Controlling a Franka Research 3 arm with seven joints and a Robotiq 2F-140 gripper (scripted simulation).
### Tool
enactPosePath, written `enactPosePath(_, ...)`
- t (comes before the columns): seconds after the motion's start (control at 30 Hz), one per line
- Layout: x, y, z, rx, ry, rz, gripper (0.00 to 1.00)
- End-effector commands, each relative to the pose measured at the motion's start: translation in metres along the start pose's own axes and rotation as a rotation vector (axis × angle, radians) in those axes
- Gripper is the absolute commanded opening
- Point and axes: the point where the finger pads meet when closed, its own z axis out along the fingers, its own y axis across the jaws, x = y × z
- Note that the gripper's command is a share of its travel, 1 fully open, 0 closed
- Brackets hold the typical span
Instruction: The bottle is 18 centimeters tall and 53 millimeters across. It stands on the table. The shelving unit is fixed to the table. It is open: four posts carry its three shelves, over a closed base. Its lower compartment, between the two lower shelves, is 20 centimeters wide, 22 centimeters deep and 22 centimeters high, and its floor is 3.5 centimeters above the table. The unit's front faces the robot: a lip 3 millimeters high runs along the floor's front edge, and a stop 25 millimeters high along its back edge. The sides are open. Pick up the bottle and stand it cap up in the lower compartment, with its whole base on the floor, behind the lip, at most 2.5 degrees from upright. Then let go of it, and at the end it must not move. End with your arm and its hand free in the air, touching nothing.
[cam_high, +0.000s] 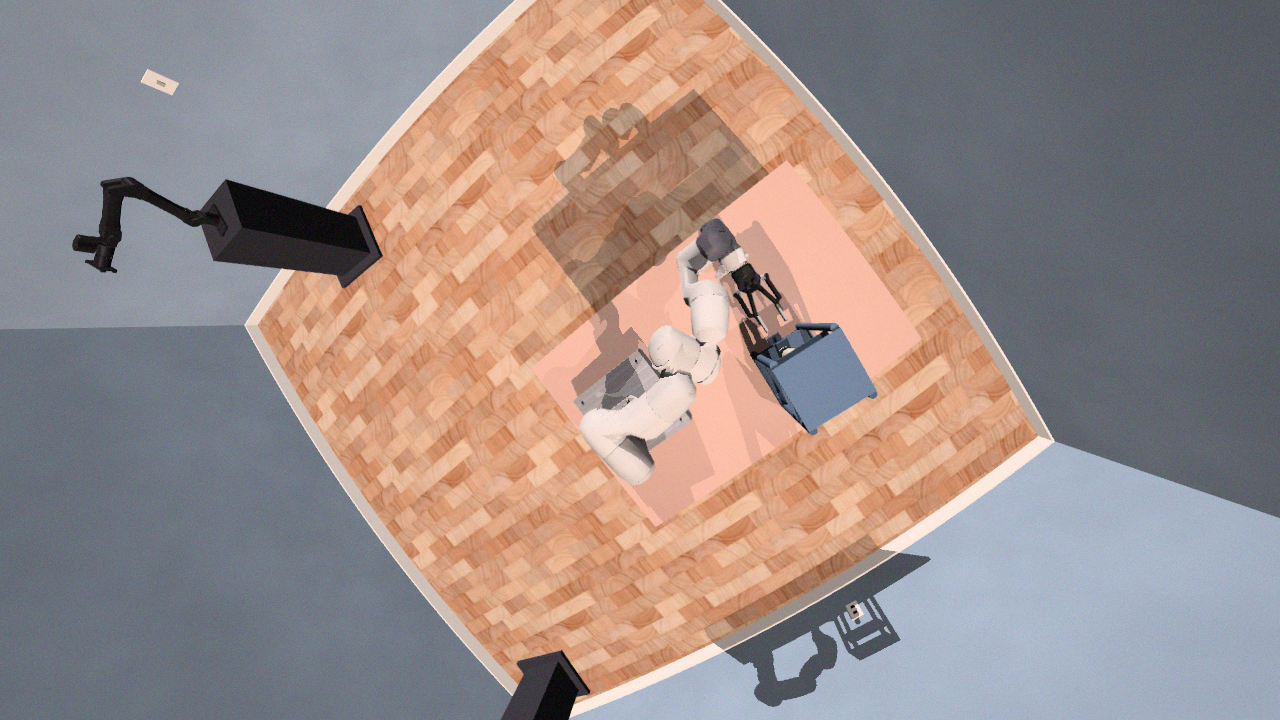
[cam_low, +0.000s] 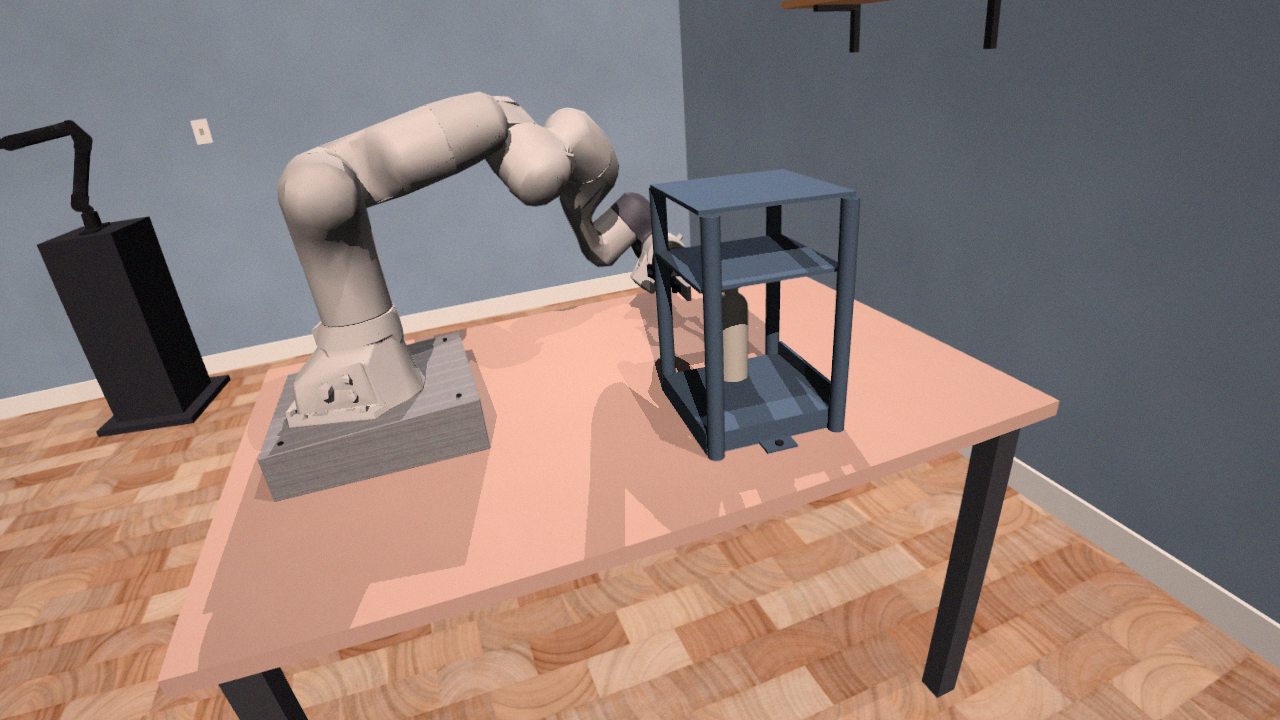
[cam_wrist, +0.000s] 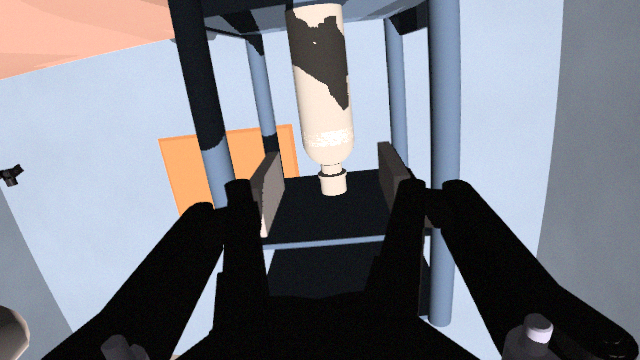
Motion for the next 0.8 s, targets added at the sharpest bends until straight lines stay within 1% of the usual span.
enactPosePath(0.0,-0.001,-0.001,0.000,0.002,-0.002,-0.010,0.44)
enactPosePath(0.23,-0.008,-0.001,0.000,0.002,-0.002,-0.010,0.44)
enactPosePath(0.43,-0.019,-0.001,0.000,0.002,-0.002,-0.010,0.44)
enactPosePath(0.5,-0.019,-0.001,0.000,0.002,-0.002,-0.010,0.44)
enactPosePath(0.77,-0.041,0.000,0.000,0.002,-0.002,-0.010,0.44)
